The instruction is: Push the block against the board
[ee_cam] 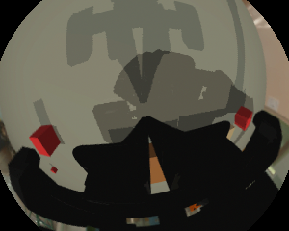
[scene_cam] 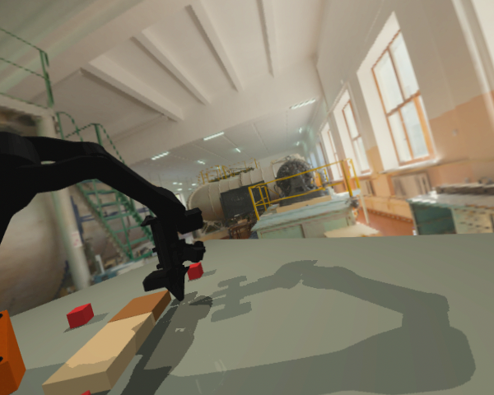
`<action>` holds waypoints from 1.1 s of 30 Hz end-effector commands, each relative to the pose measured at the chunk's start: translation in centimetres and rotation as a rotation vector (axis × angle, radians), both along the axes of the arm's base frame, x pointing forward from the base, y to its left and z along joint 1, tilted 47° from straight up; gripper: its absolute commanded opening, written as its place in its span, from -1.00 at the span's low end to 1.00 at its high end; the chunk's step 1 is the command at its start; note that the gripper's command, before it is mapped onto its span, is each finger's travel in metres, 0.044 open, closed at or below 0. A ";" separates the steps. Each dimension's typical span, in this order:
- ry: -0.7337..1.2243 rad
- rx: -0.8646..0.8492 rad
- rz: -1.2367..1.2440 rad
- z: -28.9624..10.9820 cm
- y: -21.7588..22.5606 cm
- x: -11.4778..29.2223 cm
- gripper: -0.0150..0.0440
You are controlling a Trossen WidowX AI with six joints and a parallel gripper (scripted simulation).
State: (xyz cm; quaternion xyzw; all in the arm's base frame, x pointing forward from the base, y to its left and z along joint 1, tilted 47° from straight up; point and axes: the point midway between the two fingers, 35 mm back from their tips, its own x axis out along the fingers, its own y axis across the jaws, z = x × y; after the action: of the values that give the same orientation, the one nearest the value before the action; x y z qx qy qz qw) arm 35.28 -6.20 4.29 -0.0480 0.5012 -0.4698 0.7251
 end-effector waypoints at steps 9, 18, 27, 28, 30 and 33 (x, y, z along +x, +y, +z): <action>-0.018 0.009 0.028 1.8 4.1 -0.5 -0.49; -0.014 0.023 0.015 -5.9 10.7 -12.3 -0.49; -0.017 0.014 0.011 -8.2 9.4 -14.2 -0.49; -0.018 0.013 0.011 -9.2 8.4 -14.1 -0.49; -0.018 0.010 0.011 -10.4 7.0 -14.1 -0.49; -0.018 0.010 0.011 -10.5 6.8 -14.1 -0.49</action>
State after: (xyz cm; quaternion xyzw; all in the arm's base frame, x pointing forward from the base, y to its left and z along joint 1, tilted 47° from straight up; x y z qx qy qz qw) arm 21.20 1.25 -5.58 -0.0376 0.4975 -0.4668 0.7302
